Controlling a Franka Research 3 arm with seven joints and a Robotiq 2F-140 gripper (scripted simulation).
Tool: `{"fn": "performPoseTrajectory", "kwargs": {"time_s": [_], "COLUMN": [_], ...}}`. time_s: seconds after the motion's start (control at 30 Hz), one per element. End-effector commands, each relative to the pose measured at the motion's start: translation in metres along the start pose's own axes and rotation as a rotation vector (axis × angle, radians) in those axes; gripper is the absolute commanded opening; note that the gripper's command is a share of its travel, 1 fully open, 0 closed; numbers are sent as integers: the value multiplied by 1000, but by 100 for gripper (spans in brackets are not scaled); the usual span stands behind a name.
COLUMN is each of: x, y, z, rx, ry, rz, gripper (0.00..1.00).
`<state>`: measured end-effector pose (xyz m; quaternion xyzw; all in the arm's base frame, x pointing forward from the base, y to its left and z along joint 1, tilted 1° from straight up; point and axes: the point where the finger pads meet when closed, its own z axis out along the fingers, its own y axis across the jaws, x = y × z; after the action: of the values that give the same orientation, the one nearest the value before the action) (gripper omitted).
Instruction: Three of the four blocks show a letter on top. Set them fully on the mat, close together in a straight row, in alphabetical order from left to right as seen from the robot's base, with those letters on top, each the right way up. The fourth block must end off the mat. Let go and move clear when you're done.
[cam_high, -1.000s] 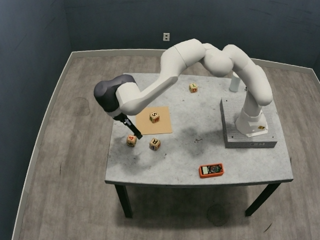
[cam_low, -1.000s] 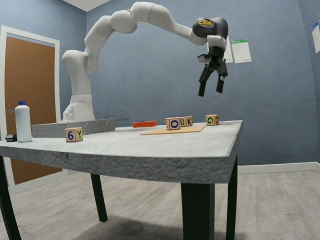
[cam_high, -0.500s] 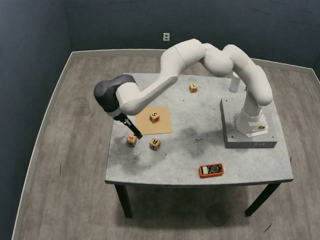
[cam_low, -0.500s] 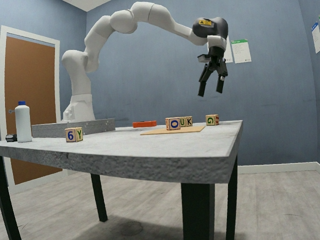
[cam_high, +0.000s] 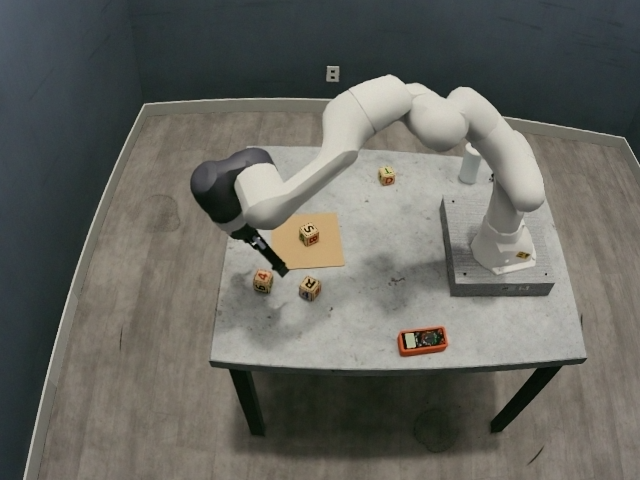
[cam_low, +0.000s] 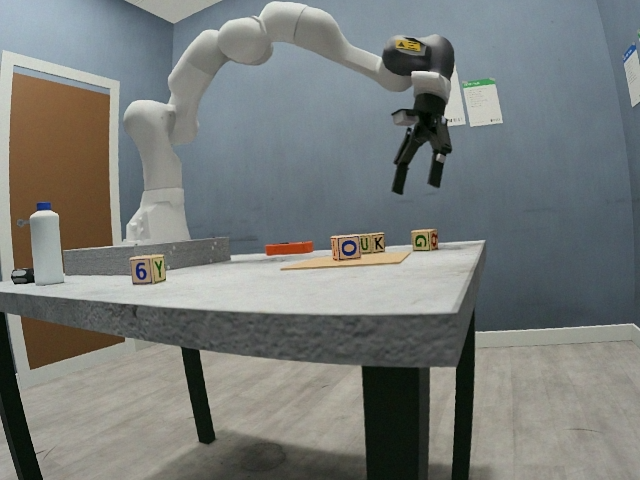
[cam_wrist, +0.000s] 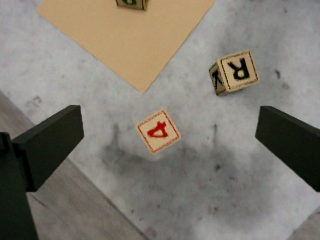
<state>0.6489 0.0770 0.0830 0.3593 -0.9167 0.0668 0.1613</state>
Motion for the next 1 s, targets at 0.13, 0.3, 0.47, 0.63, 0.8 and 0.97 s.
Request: {"fn": "performPoseTrajectory", "kwargs": {"time_s": [0.13, 0.3, 0.47, 0.63, 0.8, 0.97], "x": [95, 164, 175, 175, 175, 175], "y": [-36, -36, -35, -35, -35, -35], "z": [28, 57, 62, 62, 62, 62], "rx": [10, 2, 0, 0, 0, 0], "ry": [-6, -10, -11, -11, -11, -11], "rz": [-1, -1, -1, -1, -1, -1], "gripper": [100, 100, 100, 100, 100, 100]}}
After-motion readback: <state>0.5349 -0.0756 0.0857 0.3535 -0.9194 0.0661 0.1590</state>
